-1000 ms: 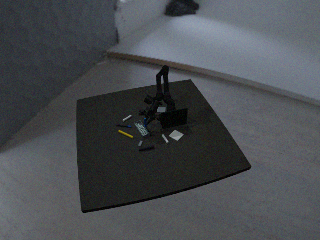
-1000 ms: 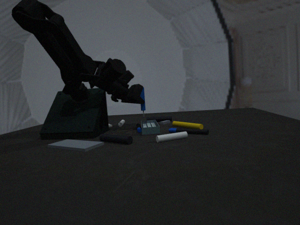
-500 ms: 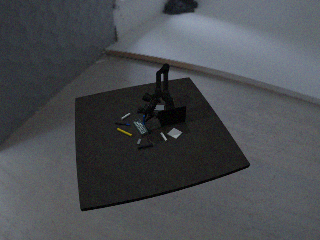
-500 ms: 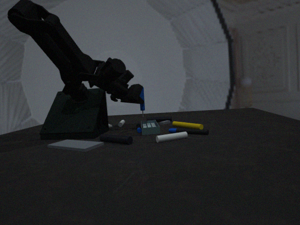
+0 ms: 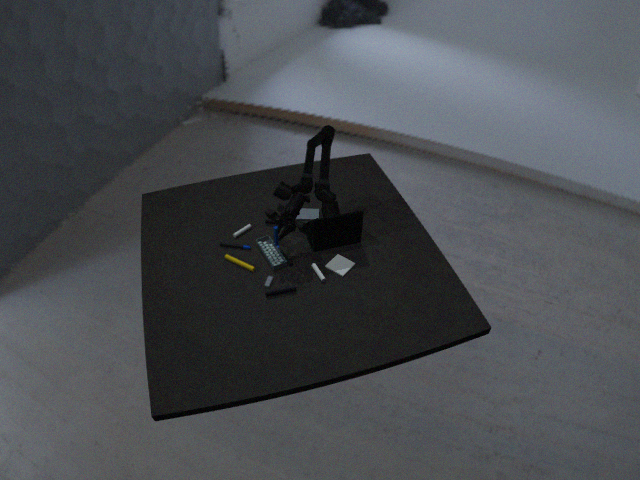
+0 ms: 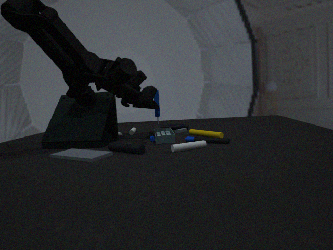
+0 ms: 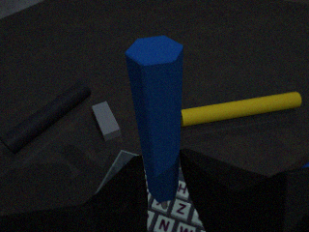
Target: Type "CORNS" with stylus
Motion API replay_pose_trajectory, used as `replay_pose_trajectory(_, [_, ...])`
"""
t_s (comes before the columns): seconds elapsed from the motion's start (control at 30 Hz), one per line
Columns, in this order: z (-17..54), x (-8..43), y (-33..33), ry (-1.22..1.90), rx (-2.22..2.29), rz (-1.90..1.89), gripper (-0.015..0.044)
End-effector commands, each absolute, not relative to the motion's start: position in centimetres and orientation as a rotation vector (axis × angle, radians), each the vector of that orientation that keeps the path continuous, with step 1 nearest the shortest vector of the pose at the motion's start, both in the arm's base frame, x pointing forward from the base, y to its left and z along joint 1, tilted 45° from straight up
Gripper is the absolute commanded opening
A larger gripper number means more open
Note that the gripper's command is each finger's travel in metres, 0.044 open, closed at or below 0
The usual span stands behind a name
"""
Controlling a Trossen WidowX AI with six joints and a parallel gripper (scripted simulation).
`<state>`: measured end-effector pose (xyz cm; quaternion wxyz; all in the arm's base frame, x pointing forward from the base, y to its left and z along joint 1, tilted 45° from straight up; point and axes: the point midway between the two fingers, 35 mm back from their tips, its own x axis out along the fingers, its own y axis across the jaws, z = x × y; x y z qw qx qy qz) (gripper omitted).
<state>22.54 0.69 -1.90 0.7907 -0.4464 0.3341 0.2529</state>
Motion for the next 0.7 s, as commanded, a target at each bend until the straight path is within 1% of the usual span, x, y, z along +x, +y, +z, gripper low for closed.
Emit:
replay_pose_trajectory(0.0, [-2.58, 22.39, 0.21, 0.727, -0.96, 0.553, 0.0])
replay_pose_trajectory(0.3, [-3.2, 22.36, -0.4, 0.727, -0.96, 0.553, 0.0])
replay_pose_trajectory(0.4, [-3.3, 22.33, -0.47, 0.727, -0.96, 0.553, 0.0079])
replay_pose_trajectory(0.67, [-3.45, 22.3, -0.59, 0.727, -0.96, 0.553, 0.0081])
